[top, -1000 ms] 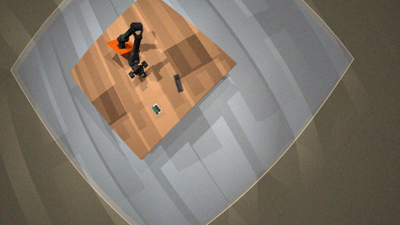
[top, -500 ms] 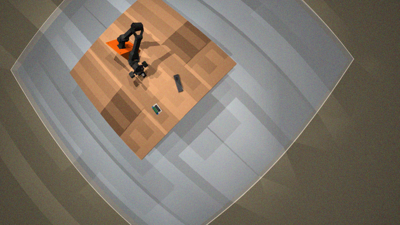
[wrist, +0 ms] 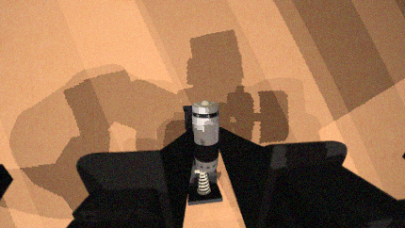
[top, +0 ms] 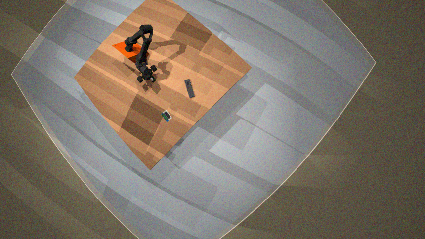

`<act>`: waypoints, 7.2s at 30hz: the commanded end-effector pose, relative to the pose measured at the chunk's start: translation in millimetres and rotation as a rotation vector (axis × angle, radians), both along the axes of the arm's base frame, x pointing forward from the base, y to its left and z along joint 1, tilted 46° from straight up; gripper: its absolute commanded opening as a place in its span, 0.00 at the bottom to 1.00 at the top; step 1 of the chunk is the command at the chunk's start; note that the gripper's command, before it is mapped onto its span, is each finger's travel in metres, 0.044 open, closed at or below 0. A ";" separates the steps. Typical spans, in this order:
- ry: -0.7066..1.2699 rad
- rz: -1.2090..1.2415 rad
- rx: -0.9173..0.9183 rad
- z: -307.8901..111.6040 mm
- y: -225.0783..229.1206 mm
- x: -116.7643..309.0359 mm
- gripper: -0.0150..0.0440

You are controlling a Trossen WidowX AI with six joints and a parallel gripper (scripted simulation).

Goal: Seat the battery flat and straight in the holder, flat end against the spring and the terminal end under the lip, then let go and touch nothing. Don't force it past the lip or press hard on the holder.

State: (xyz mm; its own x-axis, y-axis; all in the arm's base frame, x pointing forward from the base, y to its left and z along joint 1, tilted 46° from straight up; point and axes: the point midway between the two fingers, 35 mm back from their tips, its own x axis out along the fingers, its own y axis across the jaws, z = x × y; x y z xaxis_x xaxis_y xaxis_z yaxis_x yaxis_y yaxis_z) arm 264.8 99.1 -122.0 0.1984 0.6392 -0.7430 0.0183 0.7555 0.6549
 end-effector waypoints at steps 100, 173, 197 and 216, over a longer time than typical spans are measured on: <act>0.033 0.066 -0.081 -15.5 6.3 -17.7 0.38; 0.271 0.252 -0.092 -9.0 18.5 -4.7 0.38; 0.271 0.254 -0.094 -8.6 18.4 0.1 0.56; 0.274 0.247 -0.098 33.2 -24.0 13.6 0.82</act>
State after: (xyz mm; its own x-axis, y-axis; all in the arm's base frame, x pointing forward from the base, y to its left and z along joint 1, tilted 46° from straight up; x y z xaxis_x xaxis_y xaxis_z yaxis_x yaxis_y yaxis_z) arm 266.2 97.1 -109.6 -0.1912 0.5688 -0.8000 0.0000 0.8150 0.5795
